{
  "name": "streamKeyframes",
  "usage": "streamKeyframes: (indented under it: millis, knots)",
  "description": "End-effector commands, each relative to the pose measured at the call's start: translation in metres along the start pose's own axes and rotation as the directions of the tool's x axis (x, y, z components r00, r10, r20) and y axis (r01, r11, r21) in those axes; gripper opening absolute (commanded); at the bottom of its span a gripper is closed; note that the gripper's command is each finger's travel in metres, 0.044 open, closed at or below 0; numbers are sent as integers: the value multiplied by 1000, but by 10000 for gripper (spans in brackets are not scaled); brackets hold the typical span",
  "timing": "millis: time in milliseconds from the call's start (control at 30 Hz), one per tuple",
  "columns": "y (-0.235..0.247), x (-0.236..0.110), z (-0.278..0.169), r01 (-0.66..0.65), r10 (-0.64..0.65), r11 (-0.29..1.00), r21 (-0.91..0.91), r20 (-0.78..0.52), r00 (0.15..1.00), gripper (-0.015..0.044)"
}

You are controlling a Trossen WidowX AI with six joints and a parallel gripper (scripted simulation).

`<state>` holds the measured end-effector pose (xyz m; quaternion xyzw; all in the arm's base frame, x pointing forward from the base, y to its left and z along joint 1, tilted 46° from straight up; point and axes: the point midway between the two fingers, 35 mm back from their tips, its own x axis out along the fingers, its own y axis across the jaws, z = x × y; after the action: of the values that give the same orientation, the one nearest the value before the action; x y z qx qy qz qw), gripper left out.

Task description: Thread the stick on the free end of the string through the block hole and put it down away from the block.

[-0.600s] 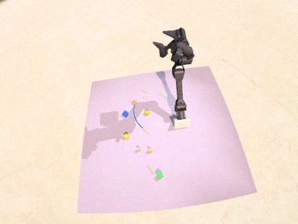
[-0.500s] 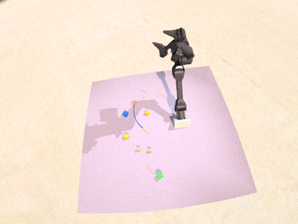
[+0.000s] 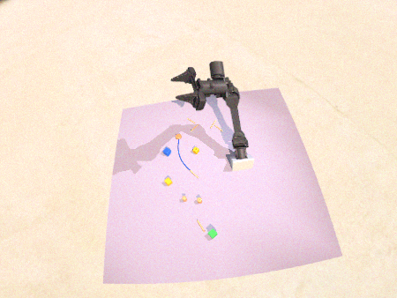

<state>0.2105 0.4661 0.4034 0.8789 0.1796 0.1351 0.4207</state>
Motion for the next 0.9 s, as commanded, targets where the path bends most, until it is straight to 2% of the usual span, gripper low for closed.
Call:
streamKeyframes:
  millis: [0, 133, 267, 367, 500, 667, 767, 867]
  knots:
    - [4, 30, 68, 96, -26, 875, -474, 153, 988, 440]
    - [5, 47, 123, 241, -43, 644, -726, 280, 959, 440]
    - [8, 56, 182, 406, -55, 330, -852, 412, 909, 440]
    - [13, 57, 226, 515, -61, 66, -855, 511, 857, 440]
    - [20, 50, 286, 599, -67, -284, -749, 639, 767, 440]
    - [32, 29, 357, 558, -70, -661, -502, 782, 620, 440]
    - [40, 10, 397, 445, -72, -829, -338, 854, 515, 440]
    - [48, -14, 434, 274, -74, -942, -196, 914, 399, 440]
